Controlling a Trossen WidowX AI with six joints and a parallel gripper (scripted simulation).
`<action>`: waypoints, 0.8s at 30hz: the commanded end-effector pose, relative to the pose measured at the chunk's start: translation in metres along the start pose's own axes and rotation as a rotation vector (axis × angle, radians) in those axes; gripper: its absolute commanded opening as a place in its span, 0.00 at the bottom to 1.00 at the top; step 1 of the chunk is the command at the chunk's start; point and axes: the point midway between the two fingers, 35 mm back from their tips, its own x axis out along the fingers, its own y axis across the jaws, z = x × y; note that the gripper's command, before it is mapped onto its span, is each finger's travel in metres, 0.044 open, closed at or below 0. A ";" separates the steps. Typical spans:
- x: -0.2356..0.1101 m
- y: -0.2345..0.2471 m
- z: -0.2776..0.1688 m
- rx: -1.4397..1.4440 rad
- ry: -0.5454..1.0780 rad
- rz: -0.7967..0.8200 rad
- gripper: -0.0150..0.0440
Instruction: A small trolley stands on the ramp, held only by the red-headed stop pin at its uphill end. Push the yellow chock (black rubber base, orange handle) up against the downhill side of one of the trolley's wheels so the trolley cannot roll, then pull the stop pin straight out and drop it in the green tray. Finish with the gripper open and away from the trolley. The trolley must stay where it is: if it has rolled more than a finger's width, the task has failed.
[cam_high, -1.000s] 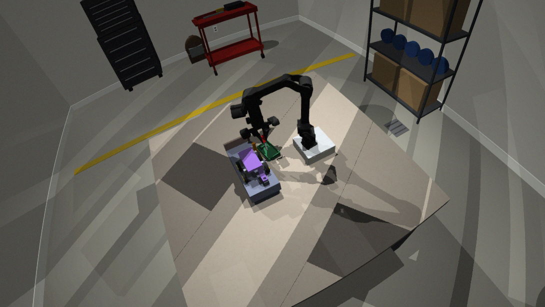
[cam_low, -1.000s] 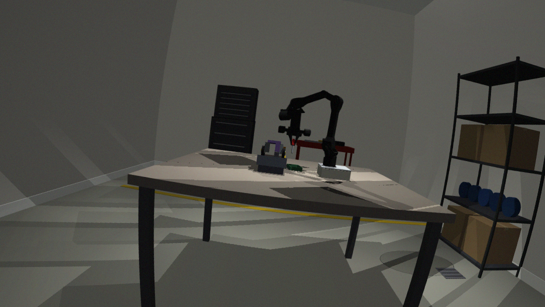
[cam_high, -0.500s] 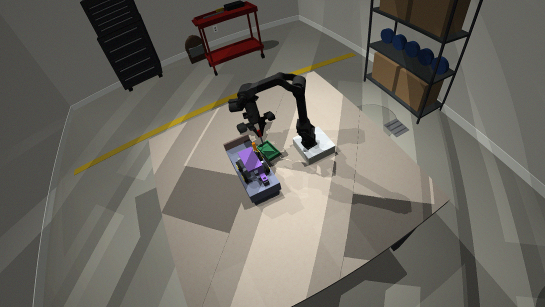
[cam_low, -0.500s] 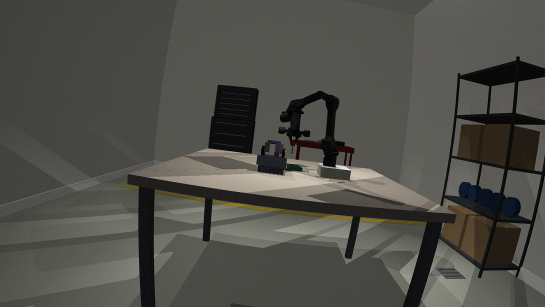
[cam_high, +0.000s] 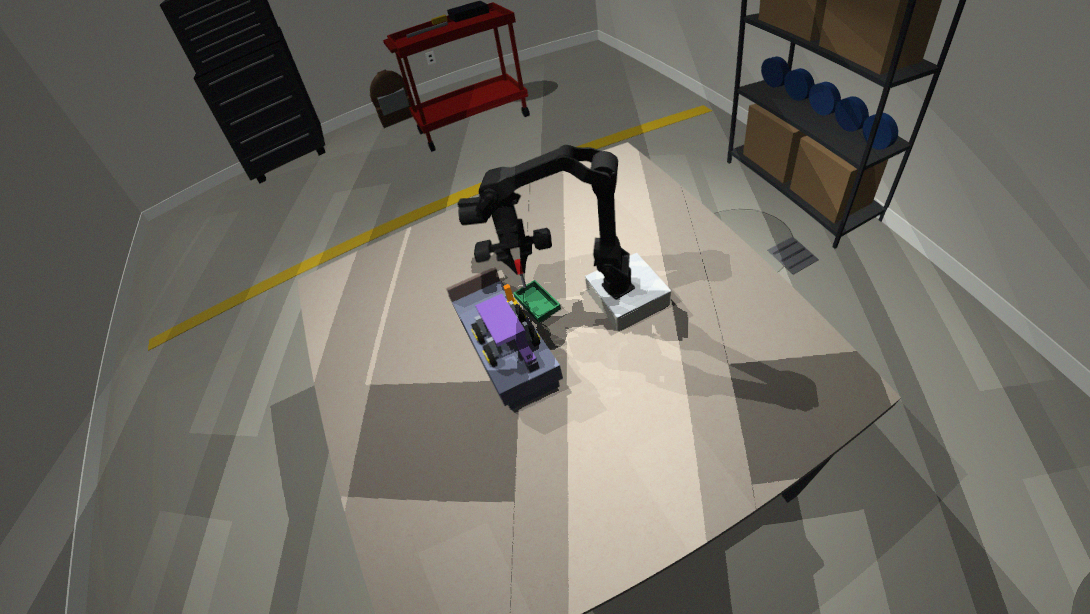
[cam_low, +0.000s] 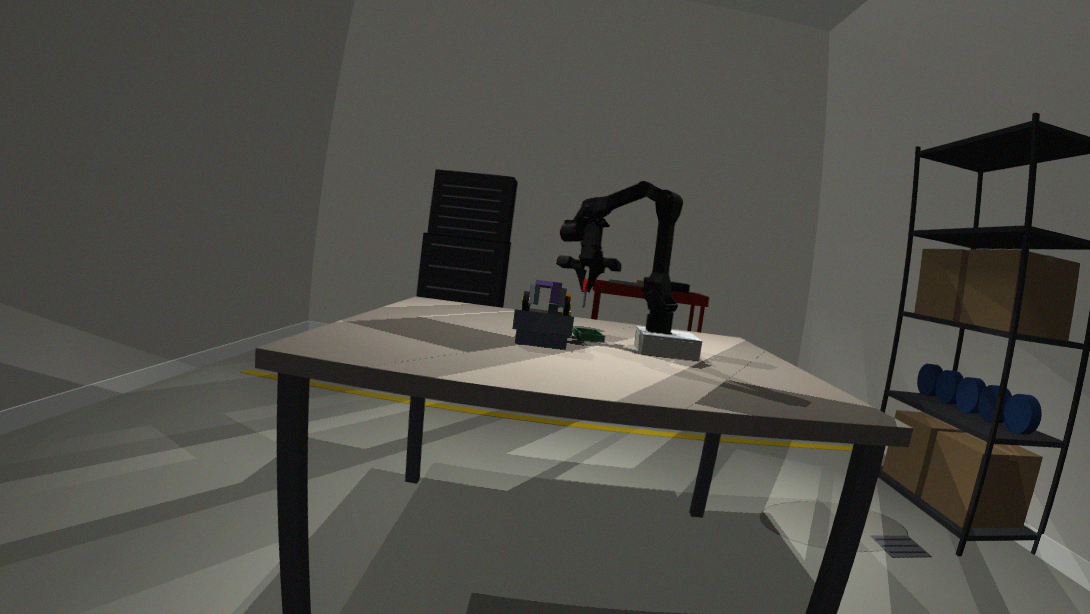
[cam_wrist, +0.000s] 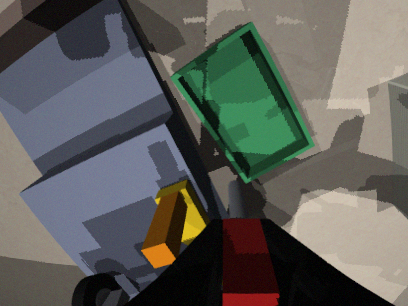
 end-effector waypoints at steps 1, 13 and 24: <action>-0.001 0.000 -0.001 0.105 -0.024 0.013 0.25; 0.000 -0.001 -0.003 0.470 -0.086 0.057 0.25; 0.000 -0.002 -0.006 0.806 -0.126 0.122 0.25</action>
